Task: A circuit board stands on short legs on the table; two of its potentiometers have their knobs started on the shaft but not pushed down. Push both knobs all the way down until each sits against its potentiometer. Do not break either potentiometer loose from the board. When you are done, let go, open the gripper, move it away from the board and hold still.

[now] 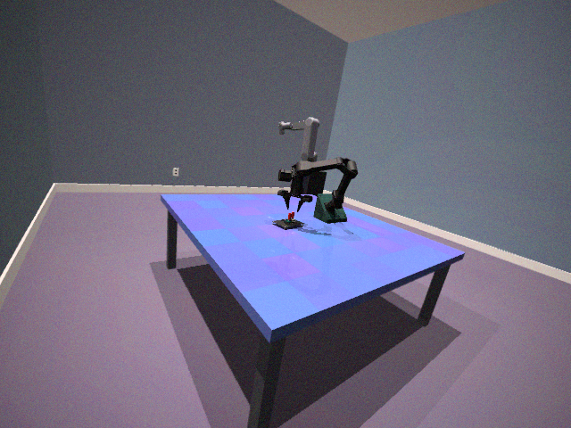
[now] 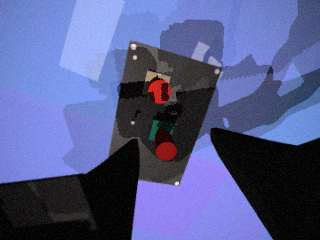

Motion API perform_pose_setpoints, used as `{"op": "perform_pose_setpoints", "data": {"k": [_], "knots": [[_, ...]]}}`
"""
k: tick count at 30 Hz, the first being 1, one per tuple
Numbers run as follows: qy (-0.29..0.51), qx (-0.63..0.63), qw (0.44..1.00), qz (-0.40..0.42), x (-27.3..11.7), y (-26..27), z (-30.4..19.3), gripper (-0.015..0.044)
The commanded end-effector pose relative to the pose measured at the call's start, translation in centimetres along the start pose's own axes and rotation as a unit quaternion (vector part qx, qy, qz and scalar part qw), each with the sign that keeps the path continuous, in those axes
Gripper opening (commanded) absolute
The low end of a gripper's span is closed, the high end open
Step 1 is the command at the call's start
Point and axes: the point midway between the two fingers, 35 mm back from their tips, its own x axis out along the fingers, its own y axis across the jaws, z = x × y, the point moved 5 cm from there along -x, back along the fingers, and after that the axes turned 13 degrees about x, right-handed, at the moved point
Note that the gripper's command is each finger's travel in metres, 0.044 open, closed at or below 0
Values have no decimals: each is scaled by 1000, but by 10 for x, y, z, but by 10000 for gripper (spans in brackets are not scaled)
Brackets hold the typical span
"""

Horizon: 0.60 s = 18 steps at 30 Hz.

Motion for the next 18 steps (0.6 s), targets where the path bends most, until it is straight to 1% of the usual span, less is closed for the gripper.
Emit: {"op": "perform_pose_setpoints", "data": {"k": [1,4,7,18], "knots": [[0,7,1000,6,-15,-5,46,368],[0,7,1000,5,-19,-14,88,440],[0,6,1000,2,-18,-25,119,440],[0,6,1000,2,-18,-25,122,440]]}}
